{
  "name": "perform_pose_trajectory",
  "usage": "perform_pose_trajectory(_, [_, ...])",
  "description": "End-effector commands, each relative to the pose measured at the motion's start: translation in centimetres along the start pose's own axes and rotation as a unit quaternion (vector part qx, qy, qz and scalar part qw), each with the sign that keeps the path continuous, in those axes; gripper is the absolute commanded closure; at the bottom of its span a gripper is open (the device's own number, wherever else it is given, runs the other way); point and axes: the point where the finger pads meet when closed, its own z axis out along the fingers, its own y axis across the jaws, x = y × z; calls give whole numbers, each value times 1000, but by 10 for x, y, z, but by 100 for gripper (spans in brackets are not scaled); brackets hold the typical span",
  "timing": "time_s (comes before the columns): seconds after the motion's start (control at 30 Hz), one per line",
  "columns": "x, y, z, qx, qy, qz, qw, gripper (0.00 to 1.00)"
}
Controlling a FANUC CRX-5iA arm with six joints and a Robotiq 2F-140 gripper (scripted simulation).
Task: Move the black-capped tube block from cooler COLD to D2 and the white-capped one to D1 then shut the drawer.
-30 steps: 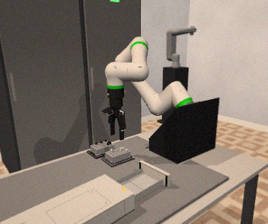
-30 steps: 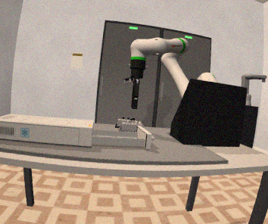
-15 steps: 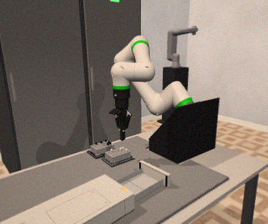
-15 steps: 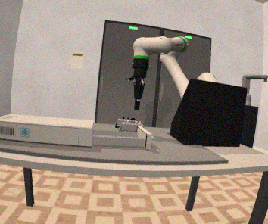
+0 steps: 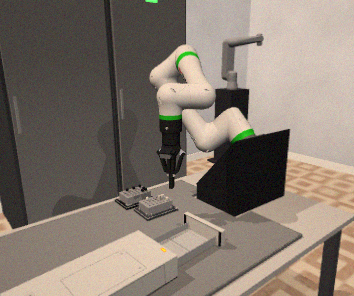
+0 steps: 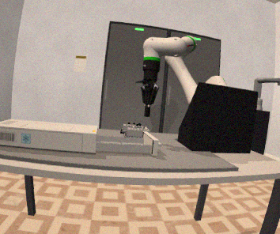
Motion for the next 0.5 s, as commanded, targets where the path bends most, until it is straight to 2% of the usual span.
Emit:
perform_pose_trajectory(0.0, [4,-12,0,0,1,-41,999,90])
perform_pose_trajectory(0.23, [9,-31,1,0,1,-107,994,90])
perform_pose_trajectory(0.47, [17,-58,2,0,1,-199,980,90])
